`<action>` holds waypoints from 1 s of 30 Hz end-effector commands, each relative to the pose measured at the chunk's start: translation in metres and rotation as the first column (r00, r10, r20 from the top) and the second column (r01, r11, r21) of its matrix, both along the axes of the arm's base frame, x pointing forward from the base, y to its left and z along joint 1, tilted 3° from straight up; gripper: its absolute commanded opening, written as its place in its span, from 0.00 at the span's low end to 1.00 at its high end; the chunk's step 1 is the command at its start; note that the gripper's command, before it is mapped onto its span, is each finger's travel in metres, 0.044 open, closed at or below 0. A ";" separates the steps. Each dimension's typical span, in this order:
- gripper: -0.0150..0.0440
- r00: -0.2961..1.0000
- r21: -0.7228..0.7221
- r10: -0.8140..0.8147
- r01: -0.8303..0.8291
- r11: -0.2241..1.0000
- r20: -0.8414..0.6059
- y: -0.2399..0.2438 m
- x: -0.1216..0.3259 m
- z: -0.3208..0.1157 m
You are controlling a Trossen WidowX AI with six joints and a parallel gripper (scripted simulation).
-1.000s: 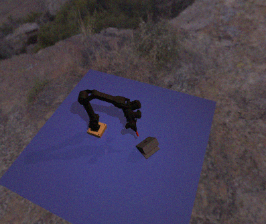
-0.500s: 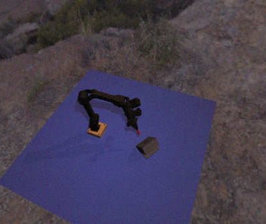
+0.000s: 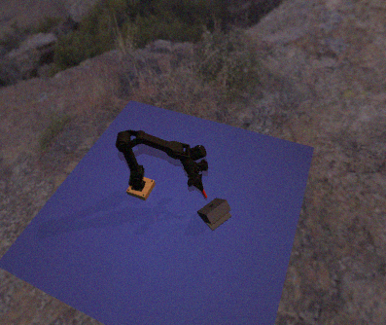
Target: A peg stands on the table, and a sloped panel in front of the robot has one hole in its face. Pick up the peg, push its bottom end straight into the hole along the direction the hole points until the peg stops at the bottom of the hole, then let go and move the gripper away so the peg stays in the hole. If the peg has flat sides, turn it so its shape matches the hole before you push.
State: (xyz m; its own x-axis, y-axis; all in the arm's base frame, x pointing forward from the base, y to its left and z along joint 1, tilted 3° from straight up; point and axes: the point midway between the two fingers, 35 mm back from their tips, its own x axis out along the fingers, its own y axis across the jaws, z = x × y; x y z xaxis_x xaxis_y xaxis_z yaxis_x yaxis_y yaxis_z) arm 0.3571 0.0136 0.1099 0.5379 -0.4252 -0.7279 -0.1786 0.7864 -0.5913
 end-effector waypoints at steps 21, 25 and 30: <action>0.25 1.000 -0.022 0.019 -0.019 1.000 0.016 -0.006 0.012 -0.021; 0.25 1.000 -0.021 0.019 -0.018 1.000 0.016 -0.007 0.013 -0.023; 0.25 1.000 -0.020 0.017 -0.017 1.000 0.018 -0.010 0.018 -0.027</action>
State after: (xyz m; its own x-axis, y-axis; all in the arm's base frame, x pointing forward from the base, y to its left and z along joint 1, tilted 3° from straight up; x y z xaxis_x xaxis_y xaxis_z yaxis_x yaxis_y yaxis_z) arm 0.3734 0.0060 0.0874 0.5625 -0.4315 -0.7052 -0.1751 0.7714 -0.6117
